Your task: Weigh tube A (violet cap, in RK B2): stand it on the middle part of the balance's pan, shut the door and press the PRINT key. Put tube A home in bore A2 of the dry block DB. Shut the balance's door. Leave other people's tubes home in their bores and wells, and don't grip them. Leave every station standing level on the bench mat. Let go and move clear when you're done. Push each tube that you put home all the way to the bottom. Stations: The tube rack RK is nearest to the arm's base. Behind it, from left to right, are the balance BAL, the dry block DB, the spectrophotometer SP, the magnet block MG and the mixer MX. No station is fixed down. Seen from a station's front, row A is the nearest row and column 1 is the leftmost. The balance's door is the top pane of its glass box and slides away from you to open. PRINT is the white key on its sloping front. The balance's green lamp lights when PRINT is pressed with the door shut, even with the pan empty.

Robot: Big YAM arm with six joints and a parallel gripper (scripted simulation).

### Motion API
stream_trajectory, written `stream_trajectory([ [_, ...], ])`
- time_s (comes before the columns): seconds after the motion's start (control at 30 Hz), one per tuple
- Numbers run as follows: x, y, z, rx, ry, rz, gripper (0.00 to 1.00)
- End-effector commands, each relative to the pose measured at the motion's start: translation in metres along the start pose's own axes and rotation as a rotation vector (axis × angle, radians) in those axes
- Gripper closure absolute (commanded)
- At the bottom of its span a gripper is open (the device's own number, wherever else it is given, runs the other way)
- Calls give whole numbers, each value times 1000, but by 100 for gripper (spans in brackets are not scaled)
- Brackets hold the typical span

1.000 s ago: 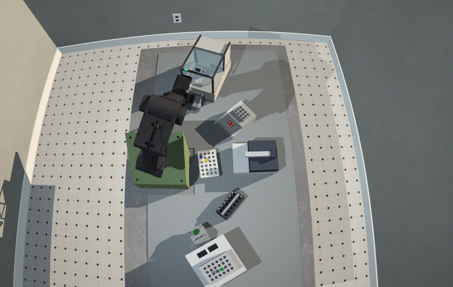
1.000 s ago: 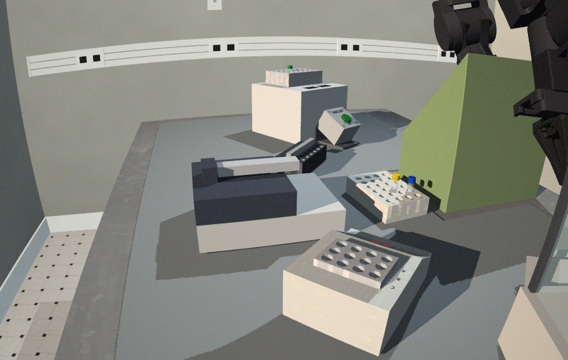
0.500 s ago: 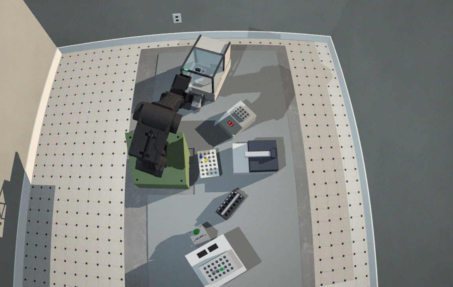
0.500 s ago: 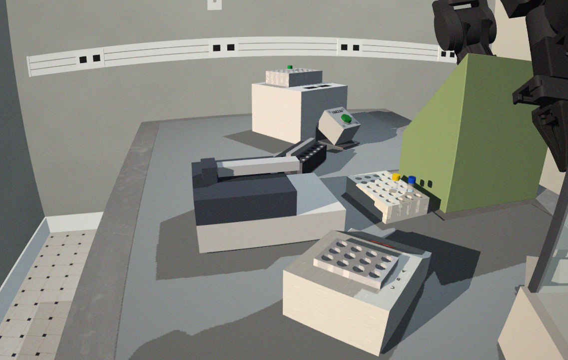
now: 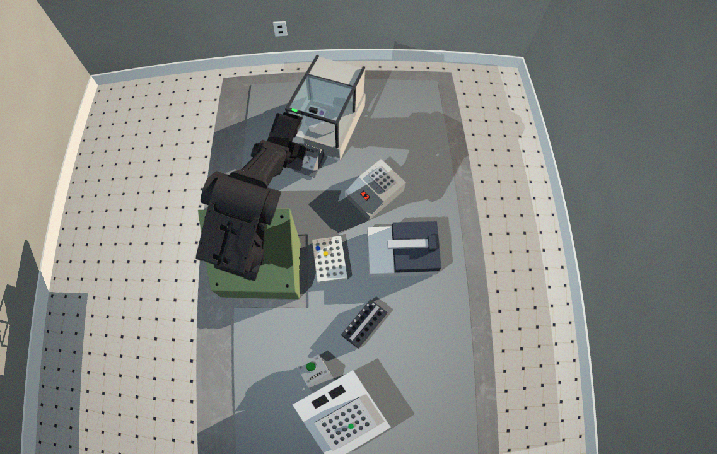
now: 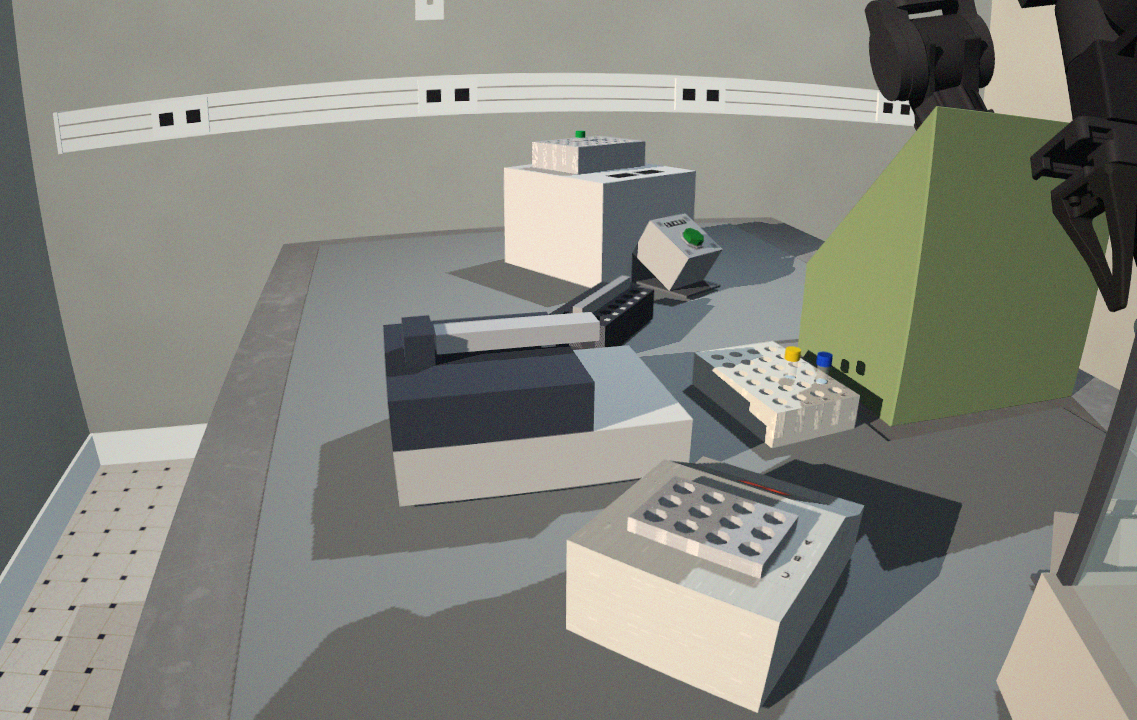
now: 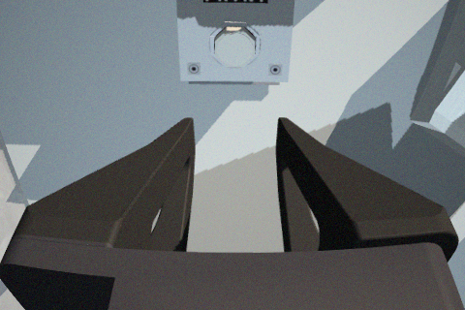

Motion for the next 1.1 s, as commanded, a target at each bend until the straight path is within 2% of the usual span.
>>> stream_trajectory([
  [0.0, -11, -27, 5, 15, -6, -47, 70],
  [0.4, -27, -36, 7, 16, -8, -50, 70],
  [0.43, -21, -24, 4, 16, -3, -8, 70],
  [0.5, -32, -39, 7, 16, -8, -50, 70],
  [0.97, -51, -50, 9, 17, -9, -53, 70],
  [1.0, -41, -36, 6, 15, -3, -2, 70],
  [1.07, -56, -53, 9, 19, -10, -53, 70],
])
Point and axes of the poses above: the point where the finger pads meet when closed, its own x axis out along the fingers, its own z axis across the jaws, y = z × x, the point moved 10 cm from there along -x, back along the fingers, and after that the axes turned 9 degrees about x, right-handed, at the moved point
